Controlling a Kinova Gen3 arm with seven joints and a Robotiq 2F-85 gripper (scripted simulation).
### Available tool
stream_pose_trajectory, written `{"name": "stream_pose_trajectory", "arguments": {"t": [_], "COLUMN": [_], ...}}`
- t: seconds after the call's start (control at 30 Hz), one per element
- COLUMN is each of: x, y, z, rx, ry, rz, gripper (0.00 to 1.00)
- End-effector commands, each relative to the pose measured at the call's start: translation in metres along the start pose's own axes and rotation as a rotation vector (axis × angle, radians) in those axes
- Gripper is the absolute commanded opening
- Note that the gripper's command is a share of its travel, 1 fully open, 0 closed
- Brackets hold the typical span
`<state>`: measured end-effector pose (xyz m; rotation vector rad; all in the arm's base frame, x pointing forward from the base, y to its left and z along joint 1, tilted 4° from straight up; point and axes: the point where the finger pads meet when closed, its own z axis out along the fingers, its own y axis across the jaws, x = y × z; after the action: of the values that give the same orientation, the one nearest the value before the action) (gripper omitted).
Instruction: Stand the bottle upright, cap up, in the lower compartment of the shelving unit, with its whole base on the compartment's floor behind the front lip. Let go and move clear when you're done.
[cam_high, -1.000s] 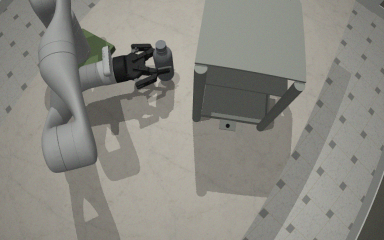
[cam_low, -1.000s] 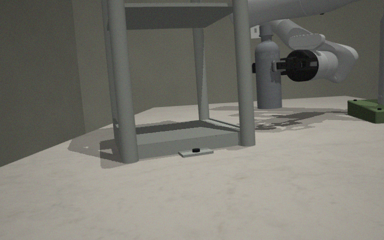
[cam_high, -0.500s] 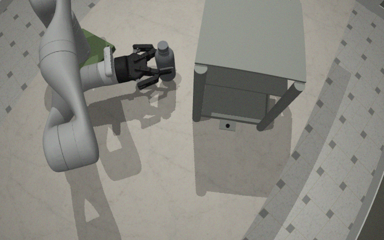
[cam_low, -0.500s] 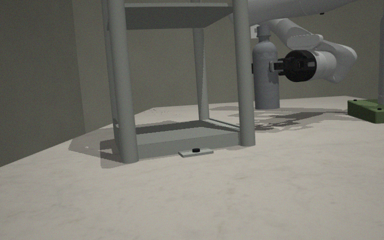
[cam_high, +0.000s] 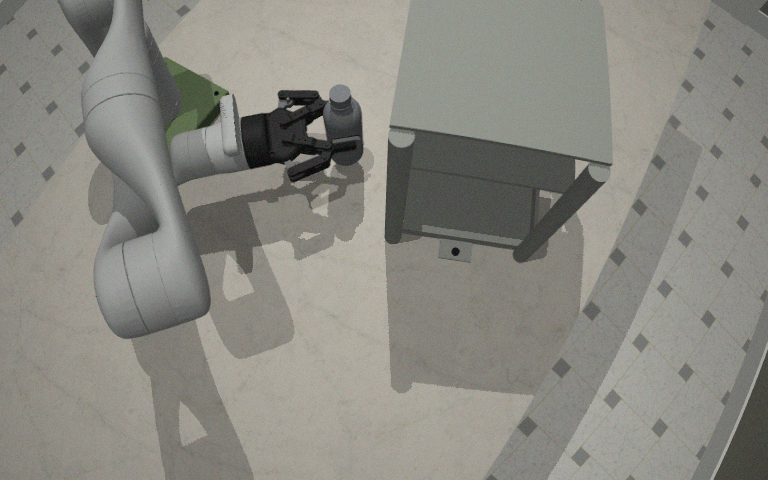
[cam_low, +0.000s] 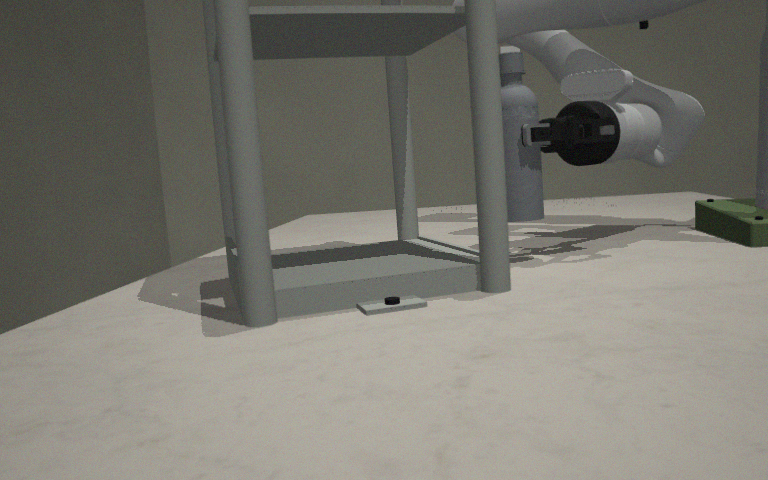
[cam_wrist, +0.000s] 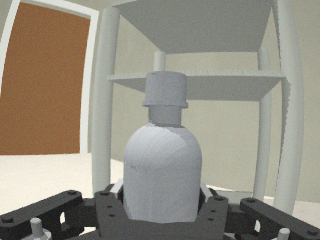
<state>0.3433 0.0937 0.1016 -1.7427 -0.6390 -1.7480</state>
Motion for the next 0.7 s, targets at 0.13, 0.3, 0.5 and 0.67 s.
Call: {"name": "stream_pose_trajectory", "arguments": {"t": [0.13,0.3,0.5,0.67], "x": [0.002,0.003,0.003,0.003], "y": [0.003,0.007,0.011,0.017], "z": [0.015,0.025,0.039,0.053], "rx": [0.010,0.010,0.010,0.010], "ry": [0.004,0.004,0.004,0.004], "rz": [-0.007,-0.007,-0.007,-0.007], "gripper": [0.00,0.00,0.00,0.00]}}
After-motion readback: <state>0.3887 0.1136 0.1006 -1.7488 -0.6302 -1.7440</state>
